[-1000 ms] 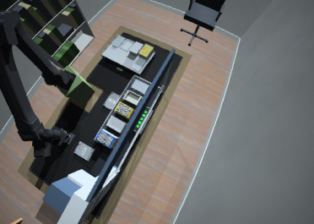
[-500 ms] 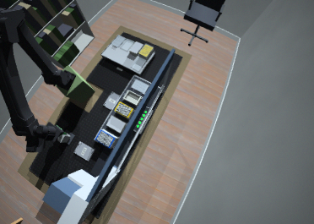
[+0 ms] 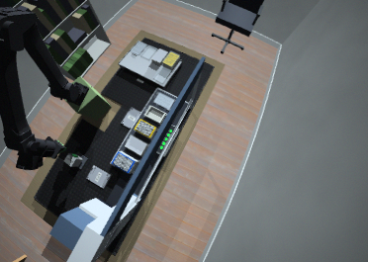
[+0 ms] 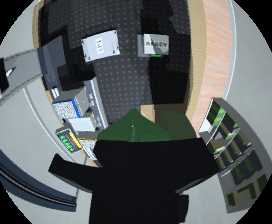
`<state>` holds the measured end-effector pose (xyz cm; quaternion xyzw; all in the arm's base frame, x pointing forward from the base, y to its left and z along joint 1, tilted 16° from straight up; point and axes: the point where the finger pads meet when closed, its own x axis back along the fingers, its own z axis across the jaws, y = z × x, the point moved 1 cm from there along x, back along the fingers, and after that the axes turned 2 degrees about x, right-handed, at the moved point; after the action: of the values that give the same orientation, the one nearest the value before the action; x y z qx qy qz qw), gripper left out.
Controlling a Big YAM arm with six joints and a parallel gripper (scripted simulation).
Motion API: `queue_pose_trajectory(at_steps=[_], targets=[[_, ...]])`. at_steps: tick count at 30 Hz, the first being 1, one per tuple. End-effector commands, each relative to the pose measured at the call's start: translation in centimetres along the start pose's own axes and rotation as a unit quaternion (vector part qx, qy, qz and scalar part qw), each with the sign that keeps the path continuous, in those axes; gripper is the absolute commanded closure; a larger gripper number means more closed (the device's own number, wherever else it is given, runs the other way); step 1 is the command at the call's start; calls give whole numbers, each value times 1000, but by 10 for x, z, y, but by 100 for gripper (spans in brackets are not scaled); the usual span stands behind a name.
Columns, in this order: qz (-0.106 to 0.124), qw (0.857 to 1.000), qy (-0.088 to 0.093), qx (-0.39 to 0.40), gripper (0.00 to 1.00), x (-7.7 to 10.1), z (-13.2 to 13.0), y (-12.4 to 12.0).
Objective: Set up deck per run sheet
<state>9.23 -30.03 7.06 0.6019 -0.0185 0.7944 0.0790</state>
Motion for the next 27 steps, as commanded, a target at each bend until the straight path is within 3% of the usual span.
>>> queue_pose_trajectory(at_steps=[1, 14, 16, 18, 23, 24, 27], targets=[[-15, 1000, 3, 21, 100, 5, -15, 7], [-10, 1000, 0, 19, 100, 2, -70, 7], [-24, 999, 0, 23, 100, 11, -68, 16], [-5, 1000, 0, 31, 100, -5, -64, 6], [-5, 1000, 0, 31, 100, -10, -64, 6], [-18, 999, 0, 30, 100, -4, -65, 9], [-6, 1000, 0, 22, 100, -16, -64, 6]])
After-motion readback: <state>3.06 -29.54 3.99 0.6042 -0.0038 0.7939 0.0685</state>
